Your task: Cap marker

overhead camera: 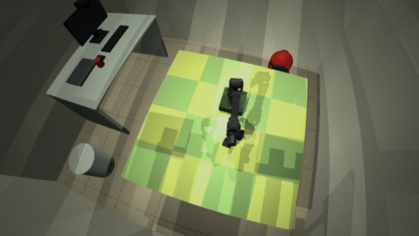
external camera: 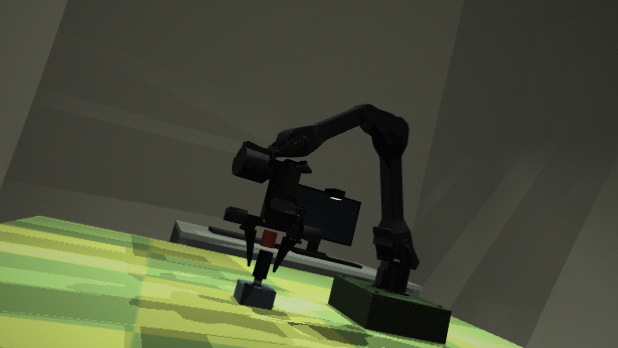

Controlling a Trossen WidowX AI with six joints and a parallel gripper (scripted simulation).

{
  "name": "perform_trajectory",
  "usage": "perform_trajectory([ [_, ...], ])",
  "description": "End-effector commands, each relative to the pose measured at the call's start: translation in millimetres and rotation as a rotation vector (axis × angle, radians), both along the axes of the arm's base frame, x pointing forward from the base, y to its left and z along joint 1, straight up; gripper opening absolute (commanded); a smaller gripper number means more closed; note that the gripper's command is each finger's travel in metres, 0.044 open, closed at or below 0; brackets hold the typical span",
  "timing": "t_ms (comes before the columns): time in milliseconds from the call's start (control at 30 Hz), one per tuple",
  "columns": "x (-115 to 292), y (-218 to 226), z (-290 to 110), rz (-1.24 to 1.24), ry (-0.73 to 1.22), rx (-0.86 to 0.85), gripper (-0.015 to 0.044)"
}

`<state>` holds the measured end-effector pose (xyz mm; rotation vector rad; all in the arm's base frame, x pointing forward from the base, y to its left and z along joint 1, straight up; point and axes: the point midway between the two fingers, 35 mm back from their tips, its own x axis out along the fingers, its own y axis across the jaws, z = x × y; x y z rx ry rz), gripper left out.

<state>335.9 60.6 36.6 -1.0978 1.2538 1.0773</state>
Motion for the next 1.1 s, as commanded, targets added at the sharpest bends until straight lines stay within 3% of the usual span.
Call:
perform_trajectory([
  [0, 0.1, 0.0, 0.0, 0.000, 0.000, 0.000, 0.0341],
  [133, 0.1, 0.0, 0.0, 0.000, 0.000, 0.000, 0.0440],
  [267, 0.9, 0.1, 9.4, 0.000, 0.000, 0.000, 0.0440],
  [433, -1.5, -0.3, 72.7, 0.000, 0.000, 0.000, 0.0440],
  [600, -1.9, -0.4, 75.2, 0.000, 0.000, 0.000, 0.0440],
  [700, -2.0, -0.2, 74.2, -0.140, 0.001, 0.004, 0.0361],
  [1067, -3.1, 1.5, 66.8, -1.201, 0.007, 0.033, 0.0072],
])
